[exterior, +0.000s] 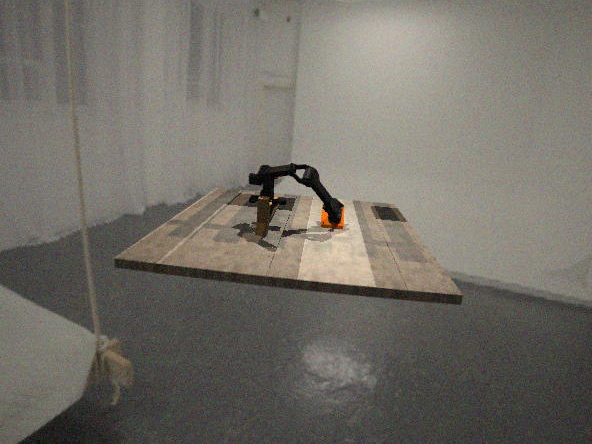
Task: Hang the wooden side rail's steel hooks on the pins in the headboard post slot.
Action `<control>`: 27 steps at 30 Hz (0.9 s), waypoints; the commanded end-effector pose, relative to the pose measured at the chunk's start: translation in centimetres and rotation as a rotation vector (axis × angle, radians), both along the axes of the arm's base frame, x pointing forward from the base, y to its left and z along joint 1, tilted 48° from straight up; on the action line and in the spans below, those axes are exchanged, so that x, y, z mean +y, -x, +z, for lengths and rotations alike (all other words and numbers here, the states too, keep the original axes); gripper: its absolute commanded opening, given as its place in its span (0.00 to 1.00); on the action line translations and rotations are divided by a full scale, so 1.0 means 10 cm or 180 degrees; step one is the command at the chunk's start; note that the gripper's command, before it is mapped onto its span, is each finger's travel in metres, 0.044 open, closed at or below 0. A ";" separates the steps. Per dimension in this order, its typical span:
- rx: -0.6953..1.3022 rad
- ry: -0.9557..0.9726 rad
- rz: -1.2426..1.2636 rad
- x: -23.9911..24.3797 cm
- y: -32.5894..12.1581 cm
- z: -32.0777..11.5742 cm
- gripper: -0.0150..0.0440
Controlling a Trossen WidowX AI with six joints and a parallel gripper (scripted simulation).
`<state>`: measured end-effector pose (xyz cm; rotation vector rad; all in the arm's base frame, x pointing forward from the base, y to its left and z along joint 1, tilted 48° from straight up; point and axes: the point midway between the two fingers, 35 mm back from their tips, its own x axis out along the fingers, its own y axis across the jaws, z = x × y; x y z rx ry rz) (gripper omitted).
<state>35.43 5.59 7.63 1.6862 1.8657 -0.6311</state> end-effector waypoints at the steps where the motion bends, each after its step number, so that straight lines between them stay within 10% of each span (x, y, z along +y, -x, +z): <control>1: -0.0051 0.0001 -0.0036 -0.02 -0.02 0.07 0.25; 27: -0.0051 0.0001 -0.0036 0.00 -0.01 0.09 0.25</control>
